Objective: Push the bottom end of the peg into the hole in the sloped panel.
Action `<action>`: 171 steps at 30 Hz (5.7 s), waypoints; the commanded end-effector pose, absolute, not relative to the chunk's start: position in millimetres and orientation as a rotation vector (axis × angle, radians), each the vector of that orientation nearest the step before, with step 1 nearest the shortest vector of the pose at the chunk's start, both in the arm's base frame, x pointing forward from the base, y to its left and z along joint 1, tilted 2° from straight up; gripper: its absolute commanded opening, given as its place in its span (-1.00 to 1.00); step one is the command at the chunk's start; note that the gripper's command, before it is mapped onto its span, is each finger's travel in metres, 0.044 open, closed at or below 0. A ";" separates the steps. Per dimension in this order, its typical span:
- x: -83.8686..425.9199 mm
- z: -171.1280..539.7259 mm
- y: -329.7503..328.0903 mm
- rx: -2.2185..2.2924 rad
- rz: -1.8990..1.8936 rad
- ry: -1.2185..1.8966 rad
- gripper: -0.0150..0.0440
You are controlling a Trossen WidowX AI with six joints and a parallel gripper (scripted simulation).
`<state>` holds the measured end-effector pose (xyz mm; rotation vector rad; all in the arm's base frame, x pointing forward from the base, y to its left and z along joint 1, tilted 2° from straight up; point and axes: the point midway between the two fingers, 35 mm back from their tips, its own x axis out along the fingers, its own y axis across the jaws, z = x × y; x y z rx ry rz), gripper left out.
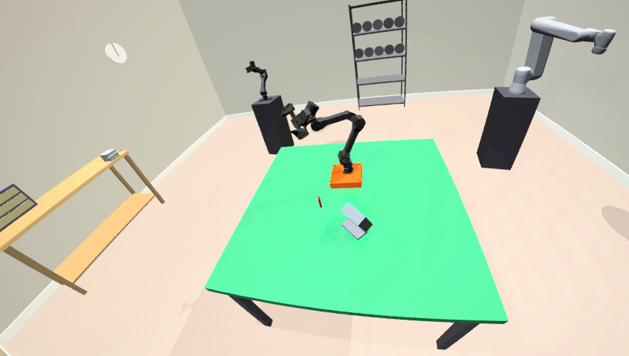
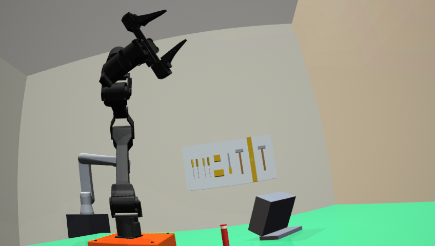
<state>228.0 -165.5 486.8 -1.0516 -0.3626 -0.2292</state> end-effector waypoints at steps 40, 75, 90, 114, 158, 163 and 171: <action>339.7 353.3 -209.7 0.645 -0.208 0.021 1.00; 365.4 208.0 -162.4 1.675 -0.708 0.429 1.00; 353.0 159.4 -133.4 1.943 -1.099 0.511 1.00; 309.5 109.0 -92.5 2.046 -1.860 0.388 1.00; 307.5 50.1 -91.8 2.031 -1.937 0.353 1.00; 307.3 43.2 -91.8 2.031 -1.937 0.353 1.00; 308.5 46.1 -91.4 2.035 -1.932 0.357 0.56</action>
